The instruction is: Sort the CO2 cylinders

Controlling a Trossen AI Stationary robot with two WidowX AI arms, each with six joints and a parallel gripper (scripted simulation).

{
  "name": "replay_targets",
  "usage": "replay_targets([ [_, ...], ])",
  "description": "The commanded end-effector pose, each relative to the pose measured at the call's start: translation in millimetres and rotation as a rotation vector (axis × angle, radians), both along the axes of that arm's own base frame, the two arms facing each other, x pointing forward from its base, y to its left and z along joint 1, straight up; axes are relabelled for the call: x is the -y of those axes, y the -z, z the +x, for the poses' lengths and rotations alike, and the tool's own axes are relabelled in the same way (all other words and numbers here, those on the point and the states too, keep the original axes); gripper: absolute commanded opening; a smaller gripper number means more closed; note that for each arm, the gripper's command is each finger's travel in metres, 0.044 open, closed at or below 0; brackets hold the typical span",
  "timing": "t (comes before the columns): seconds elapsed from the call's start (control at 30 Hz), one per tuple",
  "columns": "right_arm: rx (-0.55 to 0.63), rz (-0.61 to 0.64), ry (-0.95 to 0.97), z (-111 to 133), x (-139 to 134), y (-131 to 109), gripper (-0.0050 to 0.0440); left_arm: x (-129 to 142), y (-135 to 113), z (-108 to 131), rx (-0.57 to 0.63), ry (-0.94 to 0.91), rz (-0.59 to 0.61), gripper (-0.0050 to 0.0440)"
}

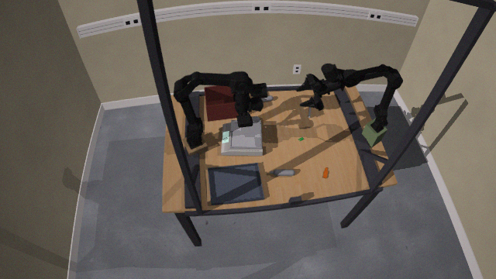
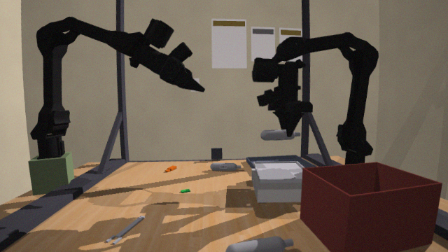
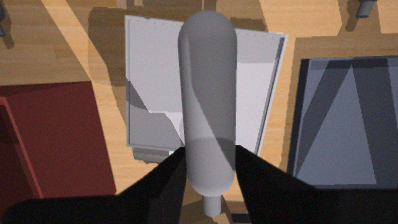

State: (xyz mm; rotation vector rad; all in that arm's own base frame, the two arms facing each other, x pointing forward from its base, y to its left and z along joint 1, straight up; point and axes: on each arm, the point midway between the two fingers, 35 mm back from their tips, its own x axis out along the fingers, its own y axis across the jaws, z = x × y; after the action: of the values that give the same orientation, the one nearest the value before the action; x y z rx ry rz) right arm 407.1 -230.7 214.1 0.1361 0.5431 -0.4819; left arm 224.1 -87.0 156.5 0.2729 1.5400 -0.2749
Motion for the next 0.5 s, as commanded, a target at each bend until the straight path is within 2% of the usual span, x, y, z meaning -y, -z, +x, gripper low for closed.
replay_targets([
  [0.0, 0.024, -0.011, 0.018, 3, 9, -14, 0.0440, -5, -6, 9, 0.020, 0.007, -0.004, -0.0050],
  [0.2, 0.025, -0.013, 0.077, 17, 50, -30, 0.0440, -44, -10, 33, 0.066, 0.017, -0.015, -0.0050],
  [0.3, 0.027, -0.015, 0.118, 24, 80, -38, 0.0440, -76, -14, 45, 0.102, 0.013, -0.013, -0.0050],
  [0.47, -0.005, 0.006, 0.176, 26, 122, -30, 0.0440, -134, -22, 55, 0.164, 0.005, 0.010, -0.0050],
])
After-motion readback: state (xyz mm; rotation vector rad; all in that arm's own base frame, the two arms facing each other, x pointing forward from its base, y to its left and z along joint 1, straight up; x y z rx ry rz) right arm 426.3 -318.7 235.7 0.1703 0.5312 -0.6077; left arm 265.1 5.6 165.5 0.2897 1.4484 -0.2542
